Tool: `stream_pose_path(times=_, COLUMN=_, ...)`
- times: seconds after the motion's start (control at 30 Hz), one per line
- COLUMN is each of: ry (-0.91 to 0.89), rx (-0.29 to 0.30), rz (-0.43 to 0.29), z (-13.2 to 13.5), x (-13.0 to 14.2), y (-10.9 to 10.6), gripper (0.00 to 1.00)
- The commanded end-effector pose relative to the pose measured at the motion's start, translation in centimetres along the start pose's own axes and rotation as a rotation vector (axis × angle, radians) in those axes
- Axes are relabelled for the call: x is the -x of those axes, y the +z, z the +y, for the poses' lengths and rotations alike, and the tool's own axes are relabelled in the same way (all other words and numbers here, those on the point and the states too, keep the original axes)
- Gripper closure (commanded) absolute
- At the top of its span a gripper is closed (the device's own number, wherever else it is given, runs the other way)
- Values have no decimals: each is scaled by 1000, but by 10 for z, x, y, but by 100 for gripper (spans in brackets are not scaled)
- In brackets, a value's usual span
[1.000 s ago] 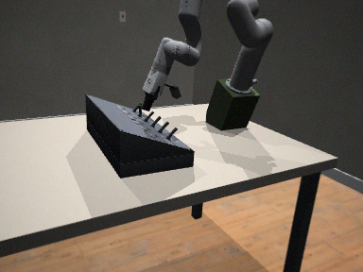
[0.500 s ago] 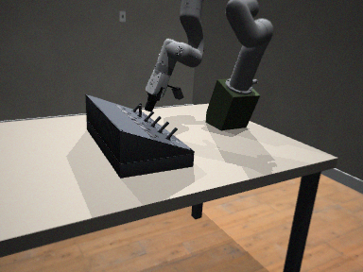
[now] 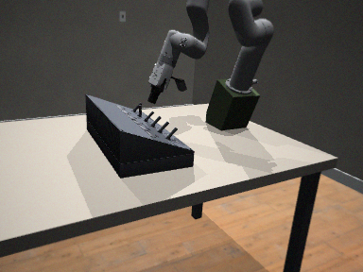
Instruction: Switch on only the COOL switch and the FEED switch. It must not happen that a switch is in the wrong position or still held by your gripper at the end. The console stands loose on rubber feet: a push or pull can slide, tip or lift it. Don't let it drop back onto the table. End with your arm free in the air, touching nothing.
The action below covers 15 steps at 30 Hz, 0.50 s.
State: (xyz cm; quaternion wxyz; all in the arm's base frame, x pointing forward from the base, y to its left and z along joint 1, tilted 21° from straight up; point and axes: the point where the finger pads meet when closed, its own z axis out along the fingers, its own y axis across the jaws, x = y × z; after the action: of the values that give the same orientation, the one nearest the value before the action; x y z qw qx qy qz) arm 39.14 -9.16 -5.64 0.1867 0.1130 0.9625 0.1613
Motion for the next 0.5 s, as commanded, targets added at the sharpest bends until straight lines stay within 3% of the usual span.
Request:
stream_pose_path(times=0.0, ry=0, rx=5, rz=-1, z=1, x=2, y=-29, gripper=100)
stream_pose_path(times=0.23, ry=0, rx=5, rz=-1, z=1, x=2, y=-68, gripper=100)
stream_pose_path(times=0.47, ry=0, rx=5, rz=-1, z=1, x=2, y=-80, gripper=100)
